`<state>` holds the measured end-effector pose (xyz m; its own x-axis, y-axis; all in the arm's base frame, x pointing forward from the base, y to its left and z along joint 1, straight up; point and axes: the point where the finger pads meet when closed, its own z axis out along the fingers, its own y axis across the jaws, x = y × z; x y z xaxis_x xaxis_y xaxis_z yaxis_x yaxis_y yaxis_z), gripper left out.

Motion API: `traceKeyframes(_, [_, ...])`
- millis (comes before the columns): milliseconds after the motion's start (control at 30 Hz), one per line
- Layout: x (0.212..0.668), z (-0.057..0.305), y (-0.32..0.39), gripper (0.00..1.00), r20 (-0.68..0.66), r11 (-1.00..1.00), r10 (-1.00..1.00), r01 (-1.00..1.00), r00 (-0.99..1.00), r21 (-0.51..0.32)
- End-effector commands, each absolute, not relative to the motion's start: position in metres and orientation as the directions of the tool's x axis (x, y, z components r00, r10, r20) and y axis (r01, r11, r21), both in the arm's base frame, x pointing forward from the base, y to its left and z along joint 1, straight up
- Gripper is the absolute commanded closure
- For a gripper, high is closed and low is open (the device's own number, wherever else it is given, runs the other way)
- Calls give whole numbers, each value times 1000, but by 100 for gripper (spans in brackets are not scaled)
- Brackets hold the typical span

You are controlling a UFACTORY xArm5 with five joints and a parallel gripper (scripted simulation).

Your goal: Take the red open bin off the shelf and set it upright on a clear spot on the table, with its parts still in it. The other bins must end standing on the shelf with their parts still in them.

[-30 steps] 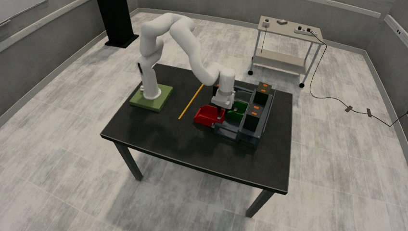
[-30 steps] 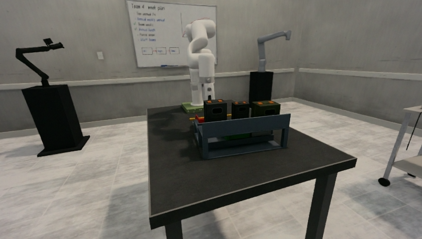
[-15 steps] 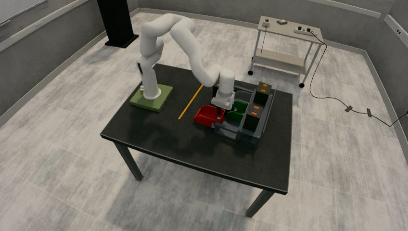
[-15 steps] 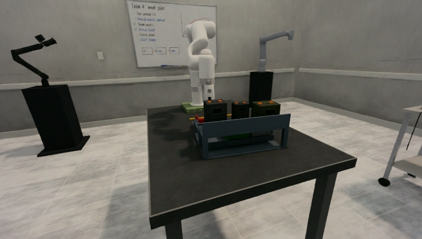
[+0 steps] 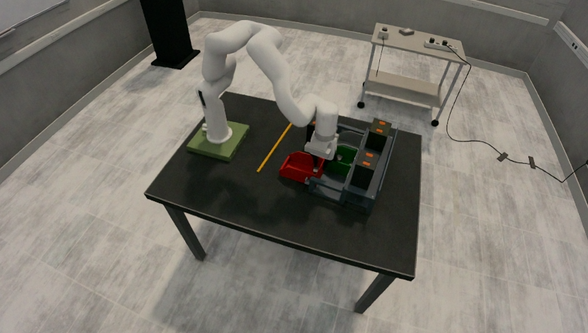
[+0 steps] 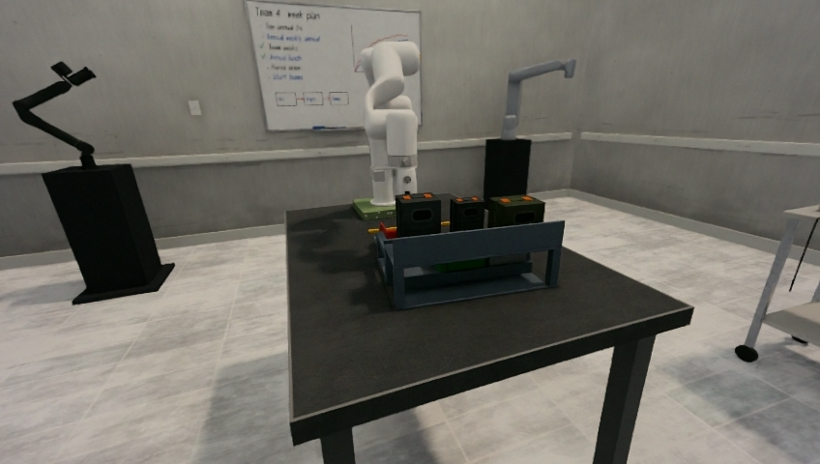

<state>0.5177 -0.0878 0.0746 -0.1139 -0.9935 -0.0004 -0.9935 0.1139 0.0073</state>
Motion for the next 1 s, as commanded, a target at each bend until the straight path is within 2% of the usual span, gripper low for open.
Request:
traceKeyframes(0, [519,74,-88,66,1,114,-993,-993,-114,3])
traceKeyframes(967, [520,59,-88,66,1,114,-993,-993,-114,3])
